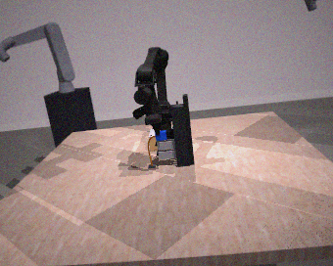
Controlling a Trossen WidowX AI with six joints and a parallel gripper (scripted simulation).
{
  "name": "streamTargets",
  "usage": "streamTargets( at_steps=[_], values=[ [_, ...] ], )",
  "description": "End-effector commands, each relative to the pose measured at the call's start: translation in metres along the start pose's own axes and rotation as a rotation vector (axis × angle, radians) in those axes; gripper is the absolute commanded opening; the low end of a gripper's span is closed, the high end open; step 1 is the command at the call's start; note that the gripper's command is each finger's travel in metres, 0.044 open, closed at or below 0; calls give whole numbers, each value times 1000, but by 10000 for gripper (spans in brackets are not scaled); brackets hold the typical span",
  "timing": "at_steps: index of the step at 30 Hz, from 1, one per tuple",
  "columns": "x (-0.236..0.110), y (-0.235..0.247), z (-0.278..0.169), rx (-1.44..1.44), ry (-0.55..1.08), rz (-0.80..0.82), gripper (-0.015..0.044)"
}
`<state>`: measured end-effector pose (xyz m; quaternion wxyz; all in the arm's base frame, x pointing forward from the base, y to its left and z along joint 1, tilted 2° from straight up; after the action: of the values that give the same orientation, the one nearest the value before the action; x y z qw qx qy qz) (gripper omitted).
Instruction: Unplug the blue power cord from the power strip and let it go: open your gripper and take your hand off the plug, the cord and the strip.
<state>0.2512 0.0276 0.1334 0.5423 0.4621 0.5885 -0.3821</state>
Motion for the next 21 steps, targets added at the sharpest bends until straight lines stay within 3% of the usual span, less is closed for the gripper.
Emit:
streamTargets(
  at_steps=[1, 15, 21],
  values=[
    [-4, -3, 33, 42, -99, -6, 0],
    [-7, -10, 55, 43, -100, -8, 0],
    [-6, -9, 46, 44, -98, -8, 157]
  ],
)
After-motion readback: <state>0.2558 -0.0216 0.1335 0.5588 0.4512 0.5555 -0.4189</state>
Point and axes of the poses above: the point midway between the two fingers, 35 mm back from their tips, its own x axis out along the fingers, its own y axis across the jaws, z = x × y, the point moved 2 cm from there along -x, back along the fingers, and after that the axes turned 2 degrees about -x, right-handed, at the moved point
